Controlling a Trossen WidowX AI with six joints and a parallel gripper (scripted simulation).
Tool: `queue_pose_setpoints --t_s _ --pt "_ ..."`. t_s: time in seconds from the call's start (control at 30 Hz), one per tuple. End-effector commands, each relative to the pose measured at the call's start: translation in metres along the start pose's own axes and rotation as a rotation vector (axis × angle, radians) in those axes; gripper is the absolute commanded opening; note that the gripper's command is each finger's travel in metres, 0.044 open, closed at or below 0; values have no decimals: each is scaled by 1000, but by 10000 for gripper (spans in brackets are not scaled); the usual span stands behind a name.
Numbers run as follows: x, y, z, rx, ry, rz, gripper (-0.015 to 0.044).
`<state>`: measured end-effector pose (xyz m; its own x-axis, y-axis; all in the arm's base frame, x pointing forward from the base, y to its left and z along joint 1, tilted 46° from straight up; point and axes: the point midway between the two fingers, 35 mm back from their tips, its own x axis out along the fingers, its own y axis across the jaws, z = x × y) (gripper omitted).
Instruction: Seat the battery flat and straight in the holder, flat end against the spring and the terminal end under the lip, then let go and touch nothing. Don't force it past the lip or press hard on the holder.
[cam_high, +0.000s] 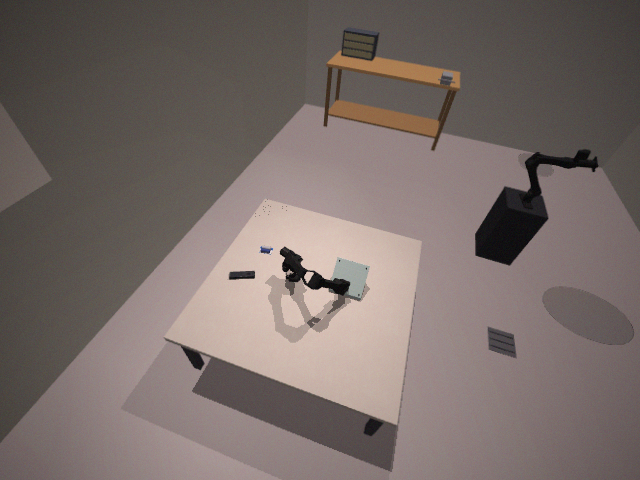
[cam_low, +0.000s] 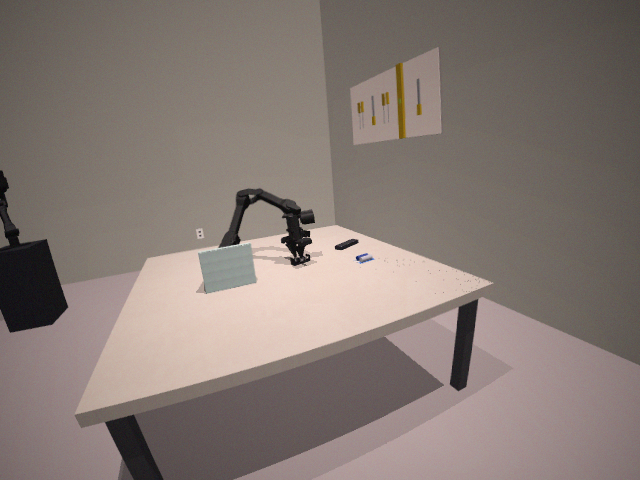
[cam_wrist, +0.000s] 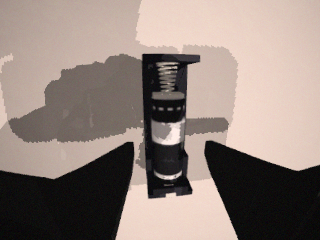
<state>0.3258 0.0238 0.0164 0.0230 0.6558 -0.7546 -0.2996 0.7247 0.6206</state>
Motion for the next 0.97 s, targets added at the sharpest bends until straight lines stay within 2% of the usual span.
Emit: queue_pose_setpoints --t_s 0.0,0.17,0.93 --pt "-22 -5 3 -4 -6 -12 308" --pt "-64 -8 2 -11 -3 -13 439" --pt "-69 -9 3 -12 -3 -13 440"
